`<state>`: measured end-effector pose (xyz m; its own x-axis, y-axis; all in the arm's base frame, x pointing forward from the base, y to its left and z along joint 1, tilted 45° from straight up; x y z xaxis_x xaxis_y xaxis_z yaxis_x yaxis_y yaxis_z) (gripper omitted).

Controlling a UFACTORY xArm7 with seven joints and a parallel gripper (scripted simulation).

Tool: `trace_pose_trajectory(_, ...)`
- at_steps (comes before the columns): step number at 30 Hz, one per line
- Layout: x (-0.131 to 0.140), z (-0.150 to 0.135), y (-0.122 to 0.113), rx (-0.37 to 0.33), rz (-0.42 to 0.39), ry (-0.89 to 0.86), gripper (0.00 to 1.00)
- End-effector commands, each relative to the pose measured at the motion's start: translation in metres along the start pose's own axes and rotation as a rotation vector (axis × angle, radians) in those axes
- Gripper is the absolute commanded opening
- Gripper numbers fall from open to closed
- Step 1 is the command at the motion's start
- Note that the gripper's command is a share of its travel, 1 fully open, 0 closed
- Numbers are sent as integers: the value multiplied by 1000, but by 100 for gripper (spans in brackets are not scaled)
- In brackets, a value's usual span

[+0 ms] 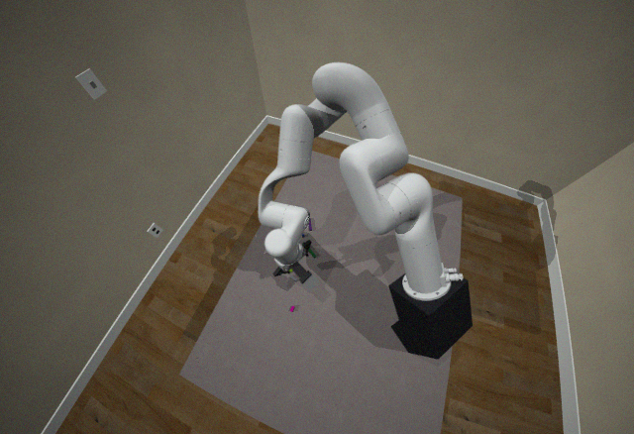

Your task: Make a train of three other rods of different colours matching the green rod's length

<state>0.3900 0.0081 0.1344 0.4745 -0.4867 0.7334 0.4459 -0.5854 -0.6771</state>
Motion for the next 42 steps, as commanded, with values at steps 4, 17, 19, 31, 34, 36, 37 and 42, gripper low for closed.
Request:
trace_pose_trajectory(4, -1, 1, 0, 6, -1, -13, 100)
trace_pose_trajectory(17, -13, 0, 1, 41, 1, -131, 100)
trace_pose_trajectory(19, -13, 0, 1, 41, 1, -131, 100)
trace_pose_trajectory(31, -24, -1, 1, 69, 4, -227, 100)
trace_pose_trajectory(34, -28, -2, 1, 81, 5, -268, 100)
trace_pose_trajectory(36, -28, -2, 1, 81, 5, -268, 100)
trace_pose_trajectory(37, -28, -2, 1, 81, 5, -268, 100)
trace_pose_trajectory(42, -28, -2, 1, 81, 5, -268, 100)
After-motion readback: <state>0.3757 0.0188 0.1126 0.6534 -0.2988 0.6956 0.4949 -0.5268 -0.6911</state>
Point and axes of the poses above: the point where the finger pads meet when closed, its own y axis out along the fingers, its own z axis across the jaws, x = y × z, the point moved 10 cm from there along -y, back along the fingers, and after that the axes turned 15 degrees about y, right-handed, at the moved point
